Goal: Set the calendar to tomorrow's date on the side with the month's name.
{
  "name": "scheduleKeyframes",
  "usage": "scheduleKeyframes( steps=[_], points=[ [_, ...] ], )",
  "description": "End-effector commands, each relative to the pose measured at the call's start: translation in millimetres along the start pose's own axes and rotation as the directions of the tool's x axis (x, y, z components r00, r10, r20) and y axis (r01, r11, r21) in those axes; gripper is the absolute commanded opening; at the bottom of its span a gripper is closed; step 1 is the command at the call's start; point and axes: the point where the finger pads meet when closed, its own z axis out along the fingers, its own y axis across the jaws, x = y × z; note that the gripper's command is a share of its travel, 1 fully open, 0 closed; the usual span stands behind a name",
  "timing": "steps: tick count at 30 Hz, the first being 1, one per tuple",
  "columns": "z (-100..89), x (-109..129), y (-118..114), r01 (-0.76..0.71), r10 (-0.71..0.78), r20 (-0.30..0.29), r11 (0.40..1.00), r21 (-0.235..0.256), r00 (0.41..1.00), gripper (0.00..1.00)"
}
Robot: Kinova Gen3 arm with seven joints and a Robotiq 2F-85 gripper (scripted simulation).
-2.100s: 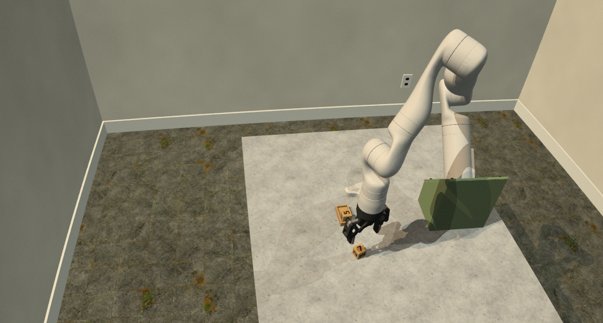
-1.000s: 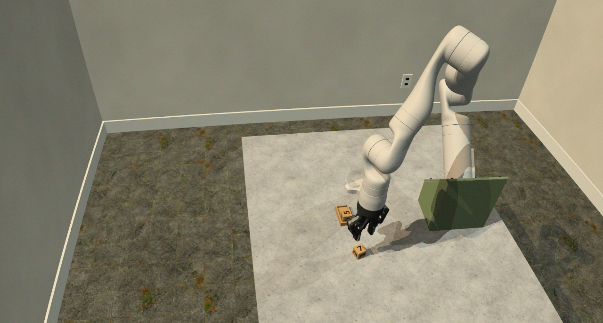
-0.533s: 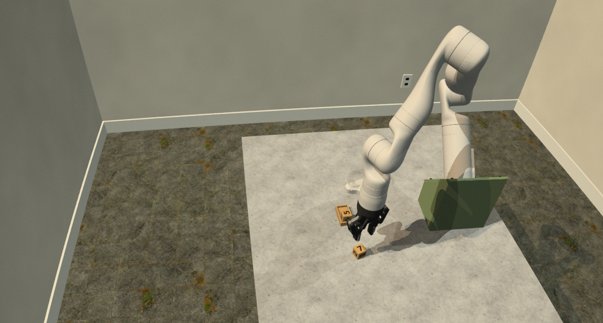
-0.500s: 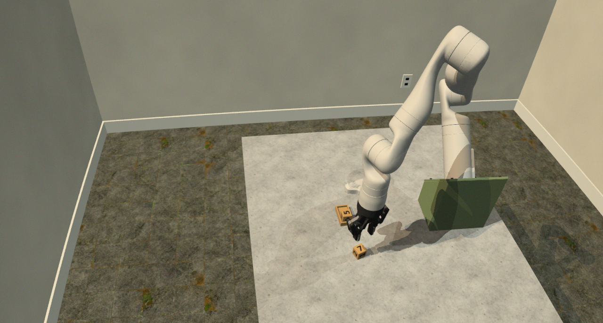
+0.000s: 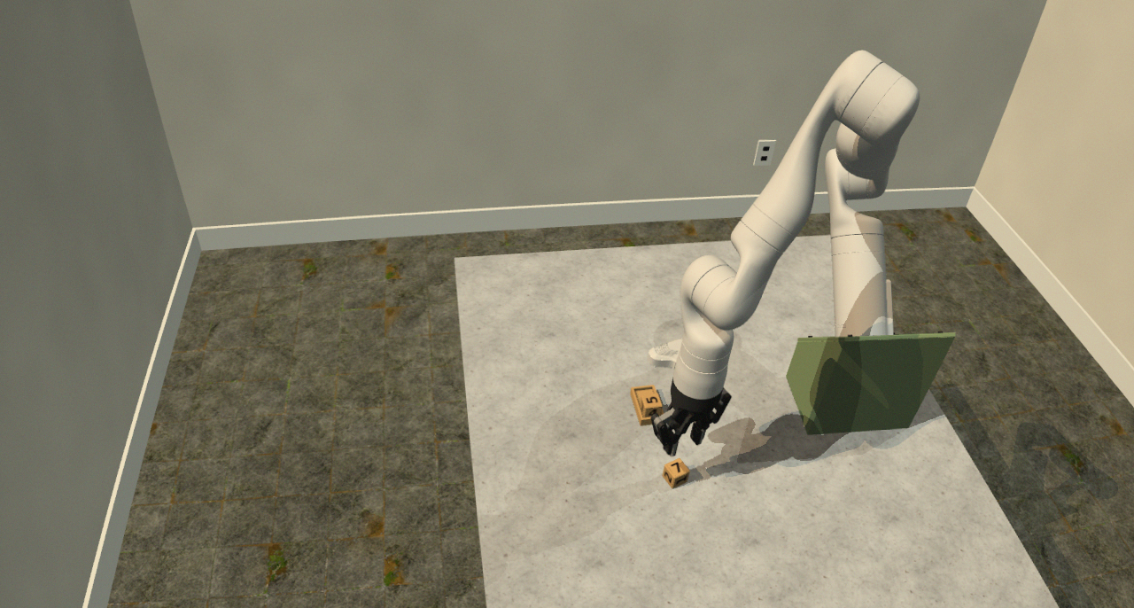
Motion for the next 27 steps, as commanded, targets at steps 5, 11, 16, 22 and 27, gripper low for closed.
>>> scheduleKeyframes(
  steps=[5, 11, 16, 22, 27],
  points=[
    [7.8, 0, 0, -0.001, 0.001, 0.0, 1.0, -0.001, 1.0, 0.48],
    [13.6, 0, 0, -0.001, 0.001, 0.0, 1.0, -0.001, 1.0, 0.48],
    [21.6, 0, 0, -0.001, 0.001, 0.0, 1.0, -0.001, 1.0, 0.48],
    [30.9, 0, 0, -0.001, 0.001, 0.0, 1.0, -0.001, 1.0, 0.48],
    [35.1, 0, 0, -0.001, 0.001, 0.0, 1.0, -0.001, 1.0, 0.48]
  ],
)
